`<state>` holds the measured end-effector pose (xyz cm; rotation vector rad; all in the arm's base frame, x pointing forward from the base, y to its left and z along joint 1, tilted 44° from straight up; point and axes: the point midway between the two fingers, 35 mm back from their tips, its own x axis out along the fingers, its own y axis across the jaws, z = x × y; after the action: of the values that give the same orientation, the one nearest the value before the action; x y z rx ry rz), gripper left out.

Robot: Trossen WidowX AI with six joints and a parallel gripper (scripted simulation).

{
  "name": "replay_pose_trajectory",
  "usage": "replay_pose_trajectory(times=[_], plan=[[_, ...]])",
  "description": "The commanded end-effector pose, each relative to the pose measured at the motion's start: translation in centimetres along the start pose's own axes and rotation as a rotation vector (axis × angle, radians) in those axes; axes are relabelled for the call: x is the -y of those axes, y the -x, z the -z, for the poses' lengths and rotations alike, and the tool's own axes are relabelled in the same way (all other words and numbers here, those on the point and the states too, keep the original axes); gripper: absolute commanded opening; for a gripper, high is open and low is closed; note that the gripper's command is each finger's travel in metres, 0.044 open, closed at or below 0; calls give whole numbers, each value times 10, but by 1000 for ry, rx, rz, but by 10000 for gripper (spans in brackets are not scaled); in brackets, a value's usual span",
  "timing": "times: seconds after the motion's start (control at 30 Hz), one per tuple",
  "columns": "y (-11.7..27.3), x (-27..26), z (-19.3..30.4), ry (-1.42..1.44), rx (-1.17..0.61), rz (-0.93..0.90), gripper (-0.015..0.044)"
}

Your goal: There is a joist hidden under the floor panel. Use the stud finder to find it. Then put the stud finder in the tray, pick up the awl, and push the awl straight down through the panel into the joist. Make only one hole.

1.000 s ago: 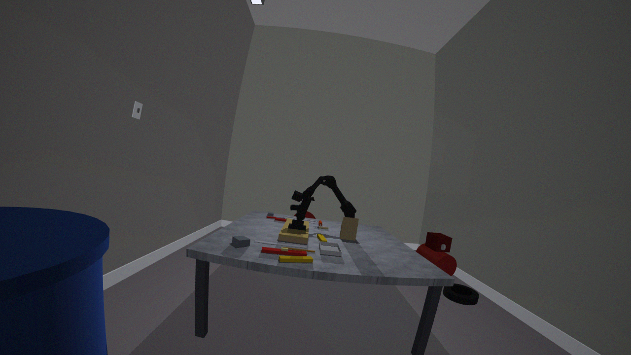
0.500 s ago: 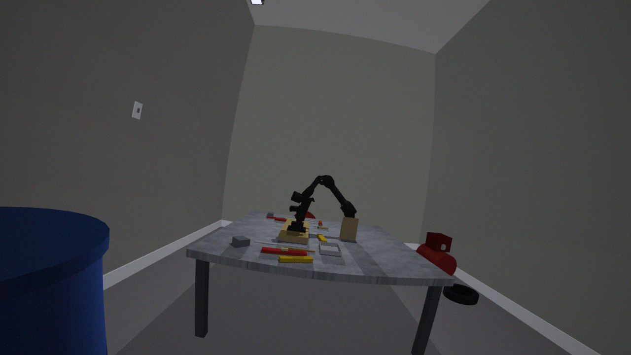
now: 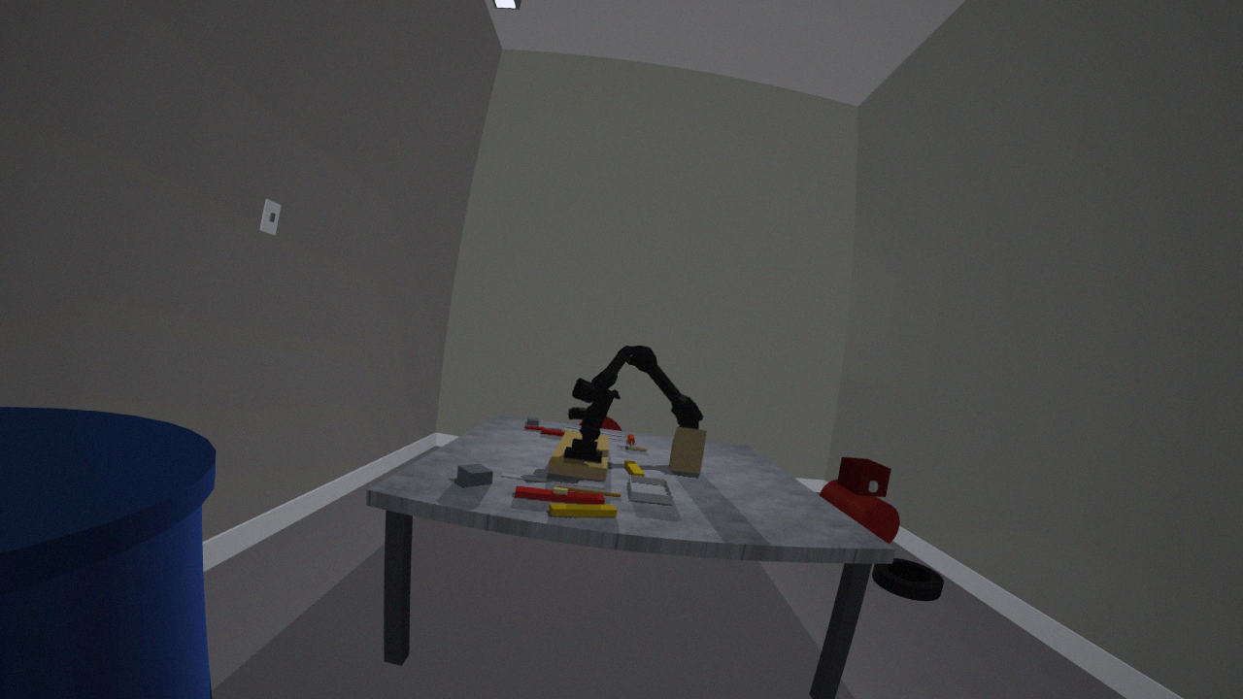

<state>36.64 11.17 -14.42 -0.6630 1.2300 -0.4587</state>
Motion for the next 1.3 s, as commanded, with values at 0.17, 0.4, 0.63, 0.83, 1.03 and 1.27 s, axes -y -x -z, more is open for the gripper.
replay_pose_trajectory(times=[0.17,0.4,0.63,0.83,1.03,1.27], plan=[[0,-31,1,-2,-2,-6,0],[1,-25,1,4,2,-2,0],[0,-21,1,-1,-2,-5,0],[-1,3,1,-1,-3,-3,0],[-1,27,1,0,-3,-2,0],[-2,55,1,1,-4,0,0]])
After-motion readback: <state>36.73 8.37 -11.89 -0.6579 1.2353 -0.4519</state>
